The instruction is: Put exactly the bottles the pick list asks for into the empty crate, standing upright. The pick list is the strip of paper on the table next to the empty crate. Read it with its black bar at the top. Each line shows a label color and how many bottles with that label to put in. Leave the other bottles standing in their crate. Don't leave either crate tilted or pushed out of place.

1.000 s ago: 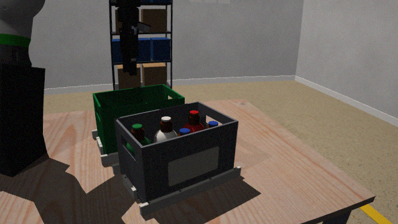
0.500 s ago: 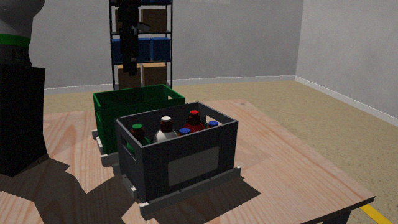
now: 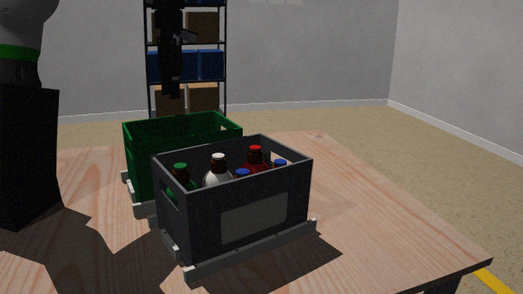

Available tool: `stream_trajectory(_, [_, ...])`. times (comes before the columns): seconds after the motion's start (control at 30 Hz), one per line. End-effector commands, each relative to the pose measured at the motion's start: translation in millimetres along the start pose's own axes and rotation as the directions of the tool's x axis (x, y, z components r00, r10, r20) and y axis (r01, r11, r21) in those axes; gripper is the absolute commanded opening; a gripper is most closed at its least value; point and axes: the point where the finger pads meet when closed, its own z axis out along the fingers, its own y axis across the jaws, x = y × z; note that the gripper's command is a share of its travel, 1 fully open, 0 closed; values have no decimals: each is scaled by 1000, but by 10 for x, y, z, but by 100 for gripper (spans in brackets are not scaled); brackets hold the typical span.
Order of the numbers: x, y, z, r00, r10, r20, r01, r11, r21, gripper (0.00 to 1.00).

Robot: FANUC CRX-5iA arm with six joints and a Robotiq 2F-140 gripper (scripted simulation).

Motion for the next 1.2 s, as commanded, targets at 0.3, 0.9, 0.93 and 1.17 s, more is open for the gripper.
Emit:
stream_trajectory(0.3, [7, 1, -6, 1000, 0, -2, 0, 1000, 0, 44])
stream_trajectory(0.9, [-59, 529, -149, 934, 358, -2, -358, 934, 0, 44])
stream_trajectory(0.93, [-66, 577, -162, 921, 389, -2, -389, 921, 0, 44])
stream_trajectory(1.17, [-96, 817, -228, 844, 537, -2, -537, 844, 0, 44])
